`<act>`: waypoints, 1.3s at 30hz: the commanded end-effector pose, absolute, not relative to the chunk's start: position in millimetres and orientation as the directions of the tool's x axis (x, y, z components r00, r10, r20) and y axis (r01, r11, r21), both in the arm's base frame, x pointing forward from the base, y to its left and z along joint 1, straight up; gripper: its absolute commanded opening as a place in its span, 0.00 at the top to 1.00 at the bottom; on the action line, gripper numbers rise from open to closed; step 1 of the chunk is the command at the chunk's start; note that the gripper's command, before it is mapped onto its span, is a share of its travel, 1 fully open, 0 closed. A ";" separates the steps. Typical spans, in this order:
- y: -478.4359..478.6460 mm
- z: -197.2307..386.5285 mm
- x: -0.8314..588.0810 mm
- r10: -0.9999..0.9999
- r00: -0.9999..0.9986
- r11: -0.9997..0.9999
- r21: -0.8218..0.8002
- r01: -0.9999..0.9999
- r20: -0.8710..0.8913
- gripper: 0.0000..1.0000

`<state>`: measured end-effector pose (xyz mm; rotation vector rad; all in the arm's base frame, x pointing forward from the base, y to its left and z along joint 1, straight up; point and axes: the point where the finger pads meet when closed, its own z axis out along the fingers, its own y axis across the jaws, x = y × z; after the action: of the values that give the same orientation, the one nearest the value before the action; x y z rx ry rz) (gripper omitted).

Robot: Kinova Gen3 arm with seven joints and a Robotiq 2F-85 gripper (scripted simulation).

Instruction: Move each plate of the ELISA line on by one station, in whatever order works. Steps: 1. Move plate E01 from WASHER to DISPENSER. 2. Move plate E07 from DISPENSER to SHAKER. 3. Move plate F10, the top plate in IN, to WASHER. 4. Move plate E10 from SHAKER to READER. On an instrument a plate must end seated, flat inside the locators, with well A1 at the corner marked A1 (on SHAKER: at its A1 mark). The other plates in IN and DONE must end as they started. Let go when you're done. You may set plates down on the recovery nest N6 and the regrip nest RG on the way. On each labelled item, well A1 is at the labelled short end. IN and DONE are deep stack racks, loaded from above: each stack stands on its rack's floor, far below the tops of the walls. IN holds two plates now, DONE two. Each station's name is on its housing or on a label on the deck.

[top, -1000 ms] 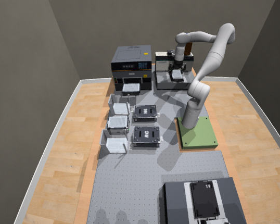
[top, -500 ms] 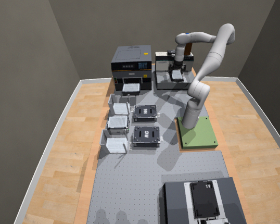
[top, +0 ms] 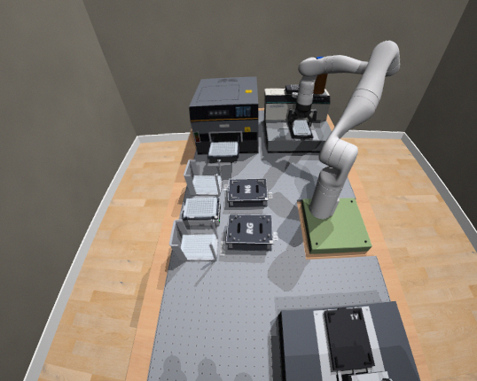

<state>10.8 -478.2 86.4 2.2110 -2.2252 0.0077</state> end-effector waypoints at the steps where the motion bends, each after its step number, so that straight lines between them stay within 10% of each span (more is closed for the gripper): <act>1: -478.6 86.4 10.8 -1.000 -0.006 0.006 0.000 -1.000 0.008 0.06; 39: -478.5 99.7 10.9 -1.000 -0.006 0.006 0.000 -1.000 0.008 0.00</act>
<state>10.8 -478.1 97.3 2.2110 -2.2252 0.0078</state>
